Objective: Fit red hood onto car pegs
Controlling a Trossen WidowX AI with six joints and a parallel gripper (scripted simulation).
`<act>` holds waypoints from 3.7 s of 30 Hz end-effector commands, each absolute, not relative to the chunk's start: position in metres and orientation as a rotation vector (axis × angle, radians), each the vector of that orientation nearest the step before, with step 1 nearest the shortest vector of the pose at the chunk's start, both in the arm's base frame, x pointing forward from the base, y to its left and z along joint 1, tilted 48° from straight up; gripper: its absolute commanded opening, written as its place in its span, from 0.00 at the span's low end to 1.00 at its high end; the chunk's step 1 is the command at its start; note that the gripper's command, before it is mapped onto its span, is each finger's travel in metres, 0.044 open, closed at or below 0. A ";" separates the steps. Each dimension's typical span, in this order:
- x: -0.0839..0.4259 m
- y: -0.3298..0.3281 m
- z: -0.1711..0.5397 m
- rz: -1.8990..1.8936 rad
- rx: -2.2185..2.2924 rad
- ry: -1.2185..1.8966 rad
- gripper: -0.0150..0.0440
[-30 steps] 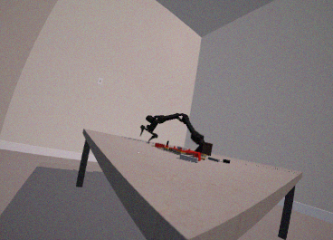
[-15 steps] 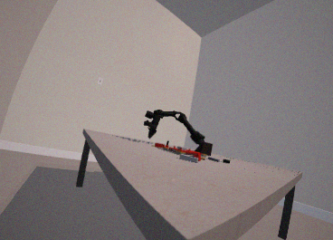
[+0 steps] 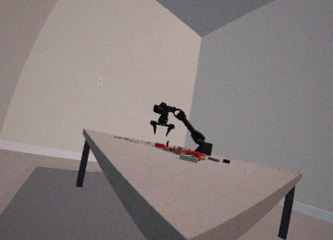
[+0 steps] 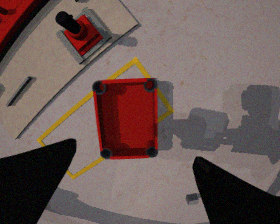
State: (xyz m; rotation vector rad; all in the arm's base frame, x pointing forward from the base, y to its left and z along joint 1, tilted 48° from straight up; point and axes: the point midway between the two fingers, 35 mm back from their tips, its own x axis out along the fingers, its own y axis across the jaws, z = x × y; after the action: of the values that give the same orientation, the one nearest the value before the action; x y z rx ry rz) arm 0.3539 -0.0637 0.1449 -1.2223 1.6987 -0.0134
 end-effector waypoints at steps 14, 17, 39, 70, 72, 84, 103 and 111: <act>0.348 -0.053 0.140 0.147 -1.385 1.767 1.00; 0.348 -0.055 0.138 0.148 -1.385 1.767 1.00; 0.349 -0.071 0.124 0.148 -1.385 1.766 1.00; 0.348 -0.092 0.103 0.145 -1.386 1.767 1.00; 0.348 -0.094 0.102 0.145 -1.386 1.767 1.00; 0.348 -0.097 0.099 0.145 -1.387 1.767 1.00; 0.348 -0.103 0.093 0.145 -1.387 1.767 1.00; 0.347 -0.106 0.090 0.144 -1.387 1.767 1.00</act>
State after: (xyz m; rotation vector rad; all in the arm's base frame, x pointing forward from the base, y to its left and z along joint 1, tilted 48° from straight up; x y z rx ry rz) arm 0.3492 -0.1035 0.0923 -1.3821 1.7582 0.1431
